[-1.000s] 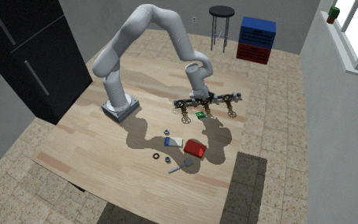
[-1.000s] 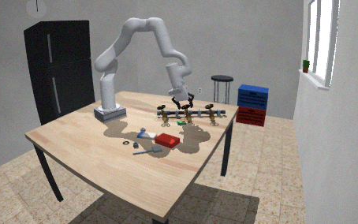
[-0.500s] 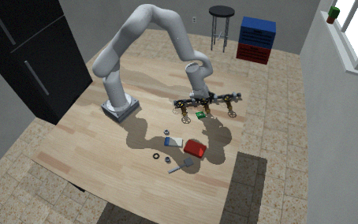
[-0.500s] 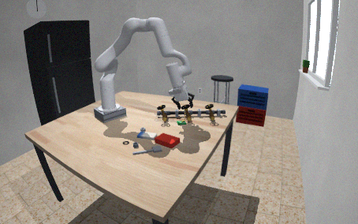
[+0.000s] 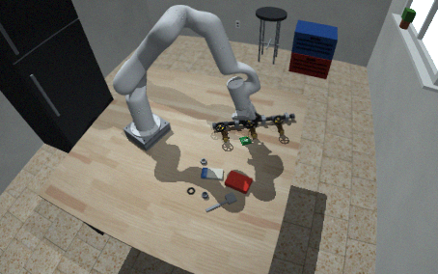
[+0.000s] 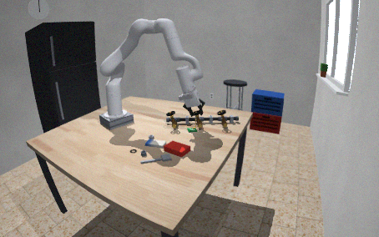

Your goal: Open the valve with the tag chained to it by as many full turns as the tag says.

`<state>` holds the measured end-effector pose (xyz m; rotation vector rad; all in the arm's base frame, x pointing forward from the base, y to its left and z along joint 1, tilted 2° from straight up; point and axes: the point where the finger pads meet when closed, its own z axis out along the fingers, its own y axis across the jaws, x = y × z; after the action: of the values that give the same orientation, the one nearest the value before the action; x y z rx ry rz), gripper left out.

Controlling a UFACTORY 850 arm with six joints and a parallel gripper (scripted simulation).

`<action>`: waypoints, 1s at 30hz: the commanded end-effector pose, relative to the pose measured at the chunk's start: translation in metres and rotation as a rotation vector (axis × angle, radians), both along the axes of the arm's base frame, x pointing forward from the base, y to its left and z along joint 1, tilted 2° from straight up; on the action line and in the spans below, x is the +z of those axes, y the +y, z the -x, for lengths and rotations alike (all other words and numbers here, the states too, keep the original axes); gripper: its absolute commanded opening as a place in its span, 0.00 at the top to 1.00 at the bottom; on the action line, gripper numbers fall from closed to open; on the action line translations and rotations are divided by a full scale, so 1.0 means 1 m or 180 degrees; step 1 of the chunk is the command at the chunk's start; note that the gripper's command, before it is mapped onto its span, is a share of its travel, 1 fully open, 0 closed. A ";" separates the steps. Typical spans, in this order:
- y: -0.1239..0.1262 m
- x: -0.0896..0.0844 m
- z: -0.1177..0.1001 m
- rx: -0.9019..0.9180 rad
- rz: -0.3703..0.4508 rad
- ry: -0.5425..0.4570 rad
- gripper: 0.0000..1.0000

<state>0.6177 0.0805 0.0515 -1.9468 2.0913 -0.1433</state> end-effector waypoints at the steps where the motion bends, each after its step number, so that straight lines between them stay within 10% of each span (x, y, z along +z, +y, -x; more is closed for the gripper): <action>1: 0.000 0.001 -0.001 0.0000 0.0001 -0.0006 1.00; 30: 0.000 0.001 -0.001 0.0905 0.0257 -0.0117 1.00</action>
<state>0.6177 0.0805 0.0515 -2.1214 1.9336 -0.1752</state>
